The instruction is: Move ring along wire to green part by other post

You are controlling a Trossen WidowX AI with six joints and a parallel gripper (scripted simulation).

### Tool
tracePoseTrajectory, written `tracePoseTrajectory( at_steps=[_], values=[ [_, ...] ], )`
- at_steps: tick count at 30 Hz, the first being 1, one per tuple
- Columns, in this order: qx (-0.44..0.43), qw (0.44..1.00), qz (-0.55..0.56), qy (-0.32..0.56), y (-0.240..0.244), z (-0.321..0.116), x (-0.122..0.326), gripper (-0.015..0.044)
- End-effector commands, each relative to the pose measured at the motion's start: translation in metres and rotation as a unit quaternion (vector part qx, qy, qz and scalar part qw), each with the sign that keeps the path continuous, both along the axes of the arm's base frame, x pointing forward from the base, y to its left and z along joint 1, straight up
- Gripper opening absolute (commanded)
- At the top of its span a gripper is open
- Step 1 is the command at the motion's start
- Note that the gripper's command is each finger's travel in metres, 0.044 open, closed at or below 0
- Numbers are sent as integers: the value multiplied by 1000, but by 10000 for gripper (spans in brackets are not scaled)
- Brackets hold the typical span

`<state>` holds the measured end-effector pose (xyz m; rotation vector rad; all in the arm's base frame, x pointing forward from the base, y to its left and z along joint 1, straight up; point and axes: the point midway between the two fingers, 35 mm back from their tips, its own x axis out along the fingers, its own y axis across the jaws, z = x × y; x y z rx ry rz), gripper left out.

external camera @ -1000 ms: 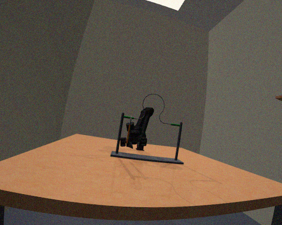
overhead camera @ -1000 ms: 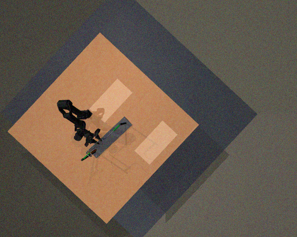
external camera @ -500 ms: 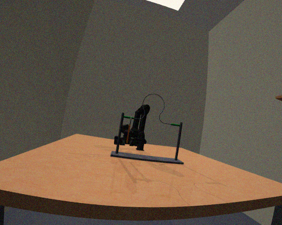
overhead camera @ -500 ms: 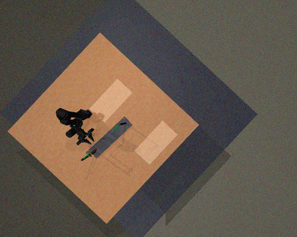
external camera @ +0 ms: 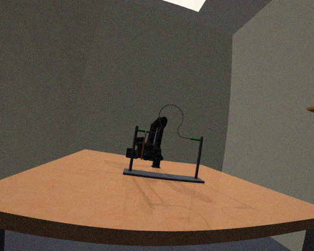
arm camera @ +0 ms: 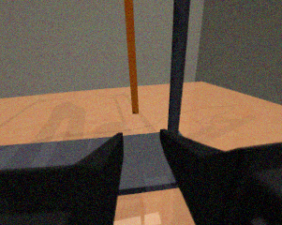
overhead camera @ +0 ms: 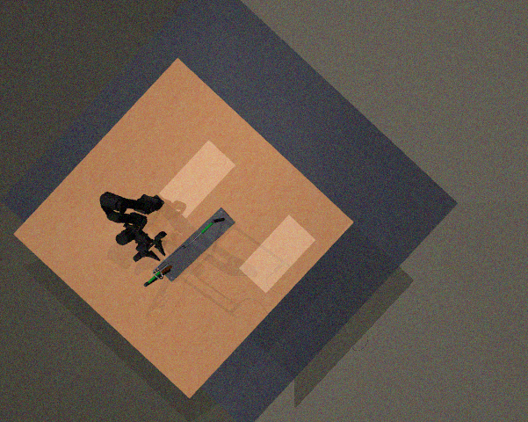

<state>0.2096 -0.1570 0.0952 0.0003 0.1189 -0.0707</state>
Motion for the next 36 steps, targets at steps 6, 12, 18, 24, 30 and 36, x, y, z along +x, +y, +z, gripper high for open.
tracePoseTrajectory(
  at_steps=[6, 12, 18, 24, 30, 36],
  values=[
    [-5, 1000, 2, -19, 1, 23, 21, 160],
    [-5, 1000, 2, -19, -1, 23, 27, 160],
    [-6, 1000, 2, -19, -3, 23, 36, 160],
    [-6, 1000, 2, -19, -4, 23, 44, 160],
    [-6, 1000, 2, -19, -5, 22, 53, 160],
    [-6, 1000, 2, -19, -6, 22, 62, 160]
  ],
)
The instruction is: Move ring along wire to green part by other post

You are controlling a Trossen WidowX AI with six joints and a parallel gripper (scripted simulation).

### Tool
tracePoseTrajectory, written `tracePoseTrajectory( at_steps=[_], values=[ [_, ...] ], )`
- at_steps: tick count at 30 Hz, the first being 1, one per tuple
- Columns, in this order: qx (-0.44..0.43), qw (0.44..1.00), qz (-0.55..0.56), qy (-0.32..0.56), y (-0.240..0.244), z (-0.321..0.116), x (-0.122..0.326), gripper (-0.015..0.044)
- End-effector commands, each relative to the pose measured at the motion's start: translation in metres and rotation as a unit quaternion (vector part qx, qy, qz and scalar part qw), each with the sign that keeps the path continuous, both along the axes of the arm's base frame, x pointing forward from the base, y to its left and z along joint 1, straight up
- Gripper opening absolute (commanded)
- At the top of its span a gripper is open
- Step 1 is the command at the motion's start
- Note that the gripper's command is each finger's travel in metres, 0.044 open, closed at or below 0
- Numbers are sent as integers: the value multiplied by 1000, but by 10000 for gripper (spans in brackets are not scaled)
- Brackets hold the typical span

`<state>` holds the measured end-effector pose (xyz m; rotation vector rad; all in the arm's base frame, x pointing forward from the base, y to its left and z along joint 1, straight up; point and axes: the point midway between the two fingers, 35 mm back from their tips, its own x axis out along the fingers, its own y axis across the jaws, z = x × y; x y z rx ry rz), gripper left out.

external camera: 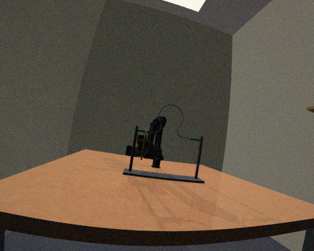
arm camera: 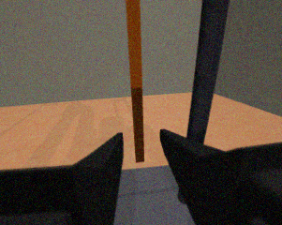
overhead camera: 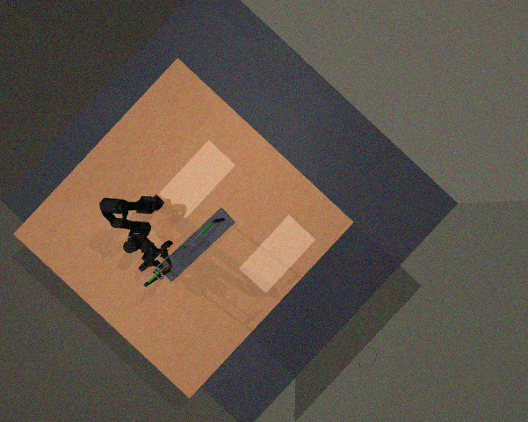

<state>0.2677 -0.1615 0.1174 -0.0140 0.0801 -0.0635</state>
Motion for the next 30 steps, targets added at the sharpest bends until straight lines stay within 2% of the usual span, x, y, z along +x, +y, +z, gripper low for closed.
tracePoseTrajectory(
  at_steps=[1, 19, 30],
  values=[
    [2, 1000, -2, 0, -1, -1, 6, 160],
    [2, 1000, -2, -3, 1, -3, 34, 160],
    [2, 1000, -2, -3, 1, -4, 35, 160]
  ],
)
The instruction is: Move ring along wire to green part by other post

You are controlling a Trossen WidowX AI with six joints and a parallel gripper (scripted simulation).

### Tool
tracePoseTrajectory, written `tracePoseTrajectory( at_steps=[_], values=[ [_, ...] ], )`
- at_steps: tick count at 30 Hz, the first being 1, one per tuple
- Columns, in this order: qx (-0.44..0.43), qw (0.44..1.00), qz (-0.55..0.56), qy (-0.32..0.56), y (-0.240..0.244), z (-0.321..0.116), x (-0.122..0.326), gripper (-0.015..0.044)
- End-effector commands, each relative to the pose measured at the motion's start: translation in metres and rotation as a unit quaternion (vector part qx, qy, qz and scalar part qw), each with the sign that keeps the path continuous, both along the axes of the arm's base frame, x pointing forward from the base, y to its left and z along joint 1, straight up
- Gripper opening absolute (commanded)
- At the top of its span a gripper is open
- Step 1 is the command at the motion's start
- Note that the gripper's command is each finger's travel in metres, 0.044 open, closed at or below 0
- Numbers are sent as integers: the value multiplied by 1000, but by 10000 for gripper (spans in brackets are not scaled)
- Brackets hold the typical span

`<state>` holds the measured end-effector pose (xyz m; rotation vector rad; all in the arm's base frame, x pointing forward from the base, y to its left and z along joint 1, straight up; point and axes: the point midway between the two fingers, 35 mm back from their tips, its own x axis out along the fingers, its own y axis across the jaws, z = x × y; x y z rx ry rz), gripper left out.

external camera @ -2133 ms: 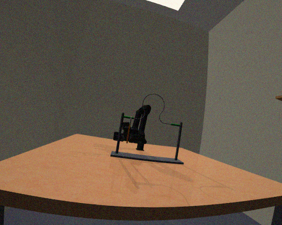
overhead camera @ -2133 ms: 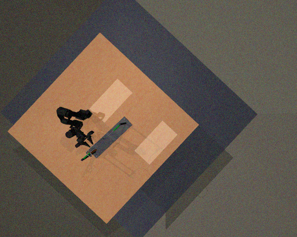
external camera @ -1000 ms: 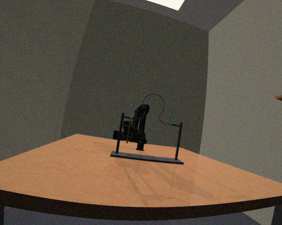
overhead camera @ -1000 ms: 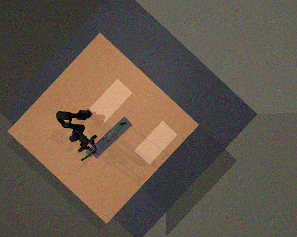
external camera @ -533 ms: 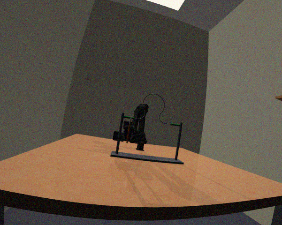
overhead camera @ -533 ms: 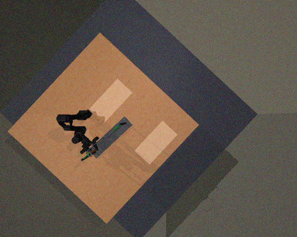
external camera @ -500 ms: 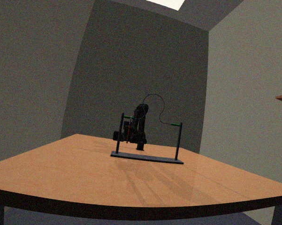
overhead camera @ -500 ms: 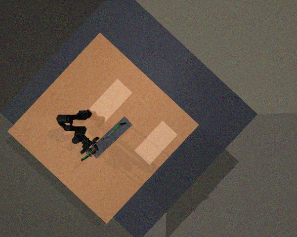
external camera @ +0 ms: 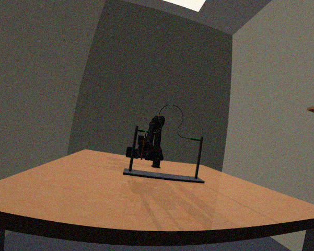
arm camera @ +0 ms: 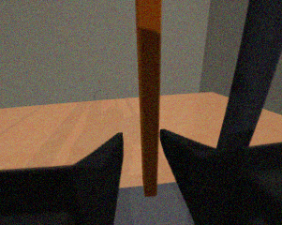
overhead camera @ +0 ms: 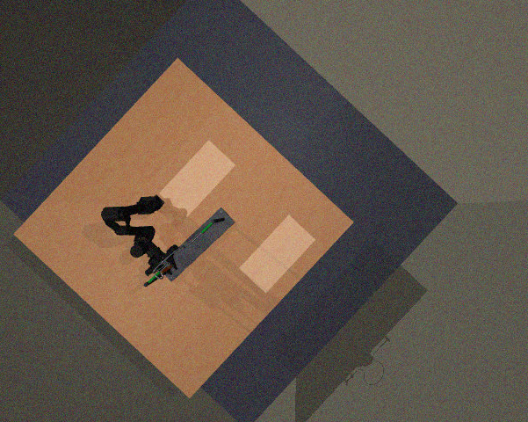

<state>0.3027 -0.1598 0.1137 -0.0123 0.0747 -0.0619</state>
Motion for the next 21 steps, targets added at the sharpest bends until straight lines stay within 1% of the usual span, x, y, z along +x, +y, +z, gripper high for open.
tracePoseTrajectory(
  at_steps=[1, 7, 12, 14, 20, 21],
  values=[
    [1, 1000, -3, 0, -1, 0, 0, 160],
    [1, 1000, -3, 0, -1, 0, 0, 160],
    [0, 1000, 0, 0, 0, 0, 0, 29],
    [0, 1000, 0, 0, 0, 0, 0, 15],
    [0, 1000, 0, 0, 0, 0, 0, -142],
    [0, 1000, 0, 0, 0, 0, 0, -150]
  ],
)
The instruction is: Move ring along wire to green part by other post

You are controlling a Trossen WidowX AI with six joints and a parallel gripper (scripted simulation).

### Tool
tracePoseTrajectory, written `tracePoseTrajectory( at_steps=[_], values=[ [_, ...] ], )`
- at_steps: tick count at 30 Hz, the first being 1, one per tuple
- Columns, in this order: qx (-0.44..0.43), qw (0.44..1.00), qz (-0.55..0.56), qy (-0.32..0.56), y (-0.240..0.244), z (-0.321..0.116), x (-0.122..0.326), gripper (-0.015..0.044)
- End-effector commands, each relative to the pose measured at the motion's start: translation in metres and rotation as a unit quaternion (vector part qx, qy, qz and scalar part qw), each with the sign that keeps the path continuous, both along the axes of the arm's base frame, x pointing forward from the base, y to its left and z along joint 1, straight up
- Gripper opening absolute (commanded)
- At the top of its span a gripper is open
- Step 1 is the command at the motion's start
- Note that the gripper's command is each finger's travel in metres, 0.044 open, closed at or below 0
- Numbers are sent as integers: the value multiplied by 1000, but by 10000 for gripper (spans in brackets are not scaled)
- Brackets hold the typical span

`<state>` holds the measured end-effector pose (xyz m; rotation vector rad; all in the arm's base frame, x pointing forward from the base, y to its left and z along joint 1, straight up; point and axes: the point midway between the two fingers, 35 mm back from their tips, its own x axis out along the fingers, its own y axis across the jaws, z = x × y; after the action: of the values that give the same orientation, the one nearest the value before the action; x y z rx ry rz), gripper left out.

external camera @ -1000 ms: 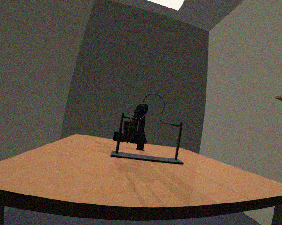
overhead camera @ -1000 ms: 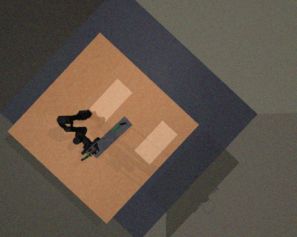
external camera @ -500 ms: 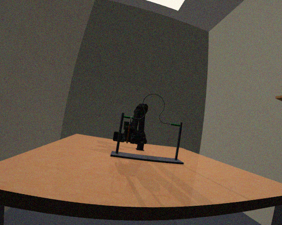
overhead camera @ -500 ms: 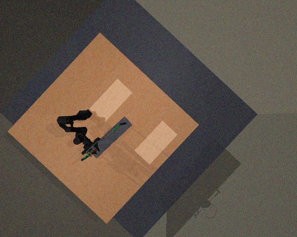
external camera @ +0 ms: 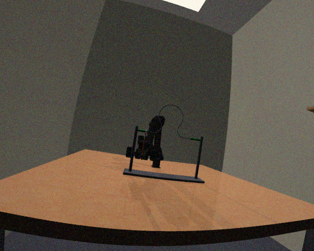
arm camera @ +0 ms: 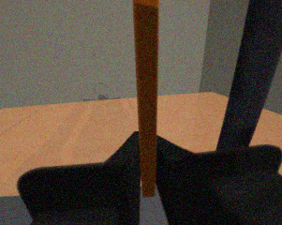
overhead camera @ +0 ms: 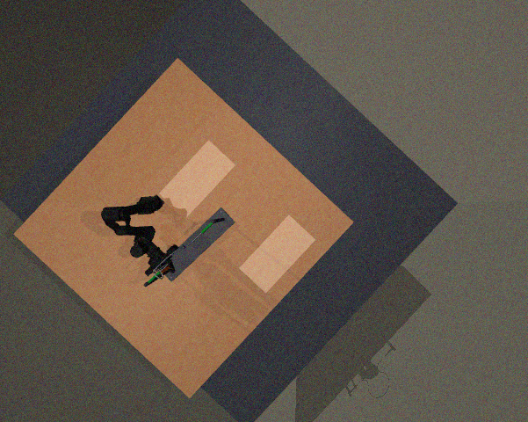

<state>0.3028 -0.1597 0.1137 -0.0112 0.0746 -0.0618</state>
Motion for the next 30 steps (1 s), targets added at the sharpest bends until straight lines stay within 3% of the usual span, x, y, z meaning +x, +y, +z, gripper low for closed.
tracePoseTrajectory(
  at_steps=[1, 30],
  values=[
    [-1, 1000, 0, 0, 0, 0, 0, -150],
    [-1, 1000, -1, 0, 0, 16, 0, -150]
  ],
)
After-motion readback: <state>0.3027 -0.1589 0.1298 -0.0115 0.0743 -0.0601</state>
